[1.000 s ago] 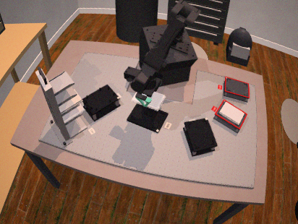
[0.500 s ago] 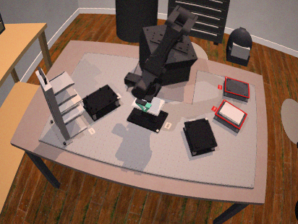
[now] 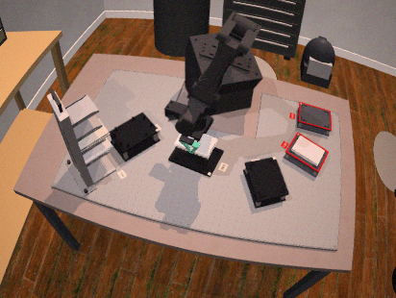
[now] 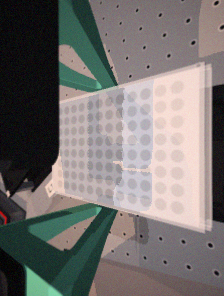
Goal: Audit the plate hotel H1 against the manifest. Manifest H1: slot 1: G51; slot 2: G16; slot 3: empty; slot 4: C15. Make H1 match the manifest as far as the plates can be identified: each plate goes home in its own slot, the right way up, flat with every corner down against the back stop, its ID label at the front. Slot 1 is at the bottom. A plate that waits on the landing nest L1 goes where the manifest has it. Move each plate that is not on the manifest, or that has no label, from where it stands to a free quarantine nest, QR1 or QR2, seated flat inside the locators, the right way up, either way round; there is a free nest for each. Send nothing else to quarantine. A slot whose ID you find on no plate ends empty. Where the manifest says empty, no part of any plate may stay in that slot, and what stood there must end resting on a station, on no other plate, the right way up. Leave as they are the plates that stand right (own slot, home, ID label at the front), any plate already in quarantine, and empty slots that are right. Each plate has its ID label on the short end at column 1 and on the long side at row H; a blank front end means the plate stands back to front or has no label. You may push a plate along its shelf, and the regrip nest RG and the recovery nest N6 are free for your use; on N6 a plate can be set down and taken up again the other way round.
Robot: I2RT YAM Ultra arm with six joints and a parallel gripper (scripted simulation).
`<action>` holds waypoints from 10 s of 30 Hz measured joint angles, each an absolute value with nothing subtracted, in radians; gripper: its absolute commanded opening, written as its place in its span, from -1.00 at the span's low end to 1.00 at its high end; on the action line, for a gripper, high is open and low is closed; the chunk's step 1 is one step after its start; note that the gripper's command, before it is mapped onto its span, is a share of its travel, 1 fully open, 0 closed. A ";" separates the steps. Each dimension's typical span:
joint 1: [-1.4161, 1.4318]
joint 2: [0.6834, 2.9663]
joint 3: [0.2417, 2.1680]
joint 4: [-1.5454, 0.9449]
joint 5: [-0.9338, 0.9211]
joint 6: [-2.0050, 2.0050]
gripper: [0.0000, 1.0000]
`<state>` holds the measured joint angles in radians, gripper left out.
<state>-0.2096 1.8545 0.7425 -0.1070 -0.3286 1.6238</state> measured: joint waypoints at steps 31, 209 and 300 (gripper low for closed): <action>-0.207 1.855 0.727 -0.094 -0.327 1.628 0.72; -0.210 1.831 0.712 -0.096 -0.322 1.623 1.00; -0.605 1.501 0.948 -0.771 -0.406 1.175 1.00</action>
<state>-0.6048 1.5009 0.9478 -0.7708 -0.4061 1.1748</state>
